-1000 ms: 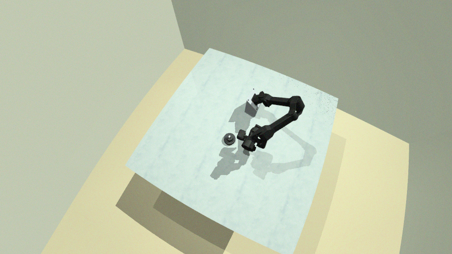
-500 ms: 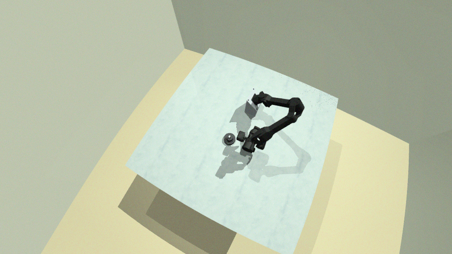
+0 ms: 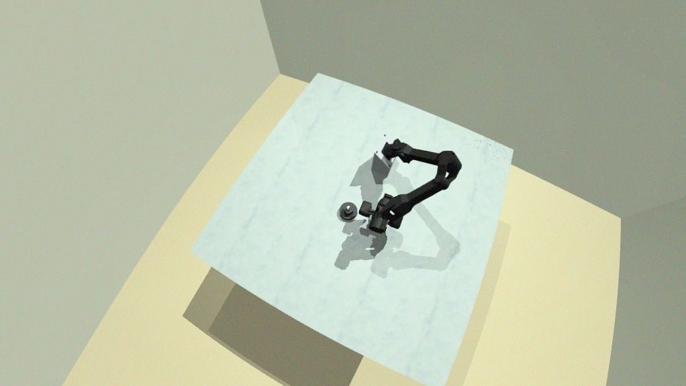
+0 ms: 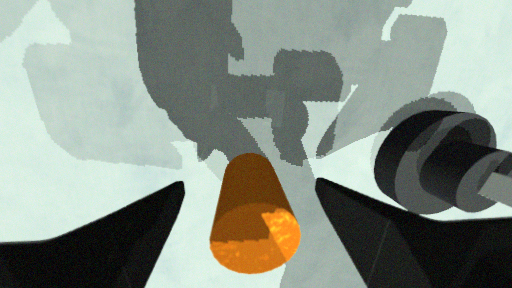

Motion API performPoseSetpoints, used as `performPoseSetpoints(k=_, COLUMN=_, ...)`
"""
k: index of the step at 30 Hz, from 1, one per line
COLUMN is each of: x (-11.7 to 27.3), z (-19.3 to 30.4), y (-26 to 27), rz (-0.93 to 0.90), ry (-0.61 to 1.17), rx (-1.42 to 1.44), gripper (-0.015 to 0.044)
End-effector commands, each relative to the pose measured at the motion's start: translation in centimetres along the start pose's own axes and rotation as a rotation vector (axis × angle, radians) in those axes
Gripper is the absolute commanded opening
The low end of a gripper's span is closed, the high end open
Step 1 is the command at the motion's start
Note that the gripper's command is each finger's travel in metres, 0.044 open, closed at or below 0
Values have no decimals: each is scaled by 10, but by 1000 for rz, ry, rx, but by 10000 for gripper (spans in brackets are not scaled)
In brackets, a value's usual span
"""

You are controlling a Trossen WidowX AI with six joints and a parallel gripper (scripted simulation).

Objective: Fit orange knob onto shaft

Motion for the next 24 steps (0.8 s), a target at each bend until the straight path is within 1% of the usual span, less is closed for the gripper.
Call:
performPoseSetpoints(k=1, x=-8, z=2, y=0, rz=-7, ry=8, rx=-9, gripper=440)
performPoseSetpoints(k=5, x=-11, z=3, y=0, rz=-7, ry=8, rx=-9, gripper=440)
performPoseSetpoints(k=15, x=-11, z=3, y=0, rz=-7, ry=8, rx=-9, gripper=177)
performPoseSetpoints(k=20, x=-11, z=3, y=0, rz=-7, ry=8, rx=-9, gripper=144)
performPoseSetpoints(k=24, x=-3, z=1, y=-1, rz=-4, ry=8, rx=-9, gripper=39)
Point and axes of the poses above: the point midway between the two fingers, 35 mm back from their tips, its own x axis back along the fingers, its own y axis across the jaws, z = x × y, the point moved 10 cm from there along x, back along the fingers, and after that the axes turned 3 degrees about x, right-handed, at the moved point
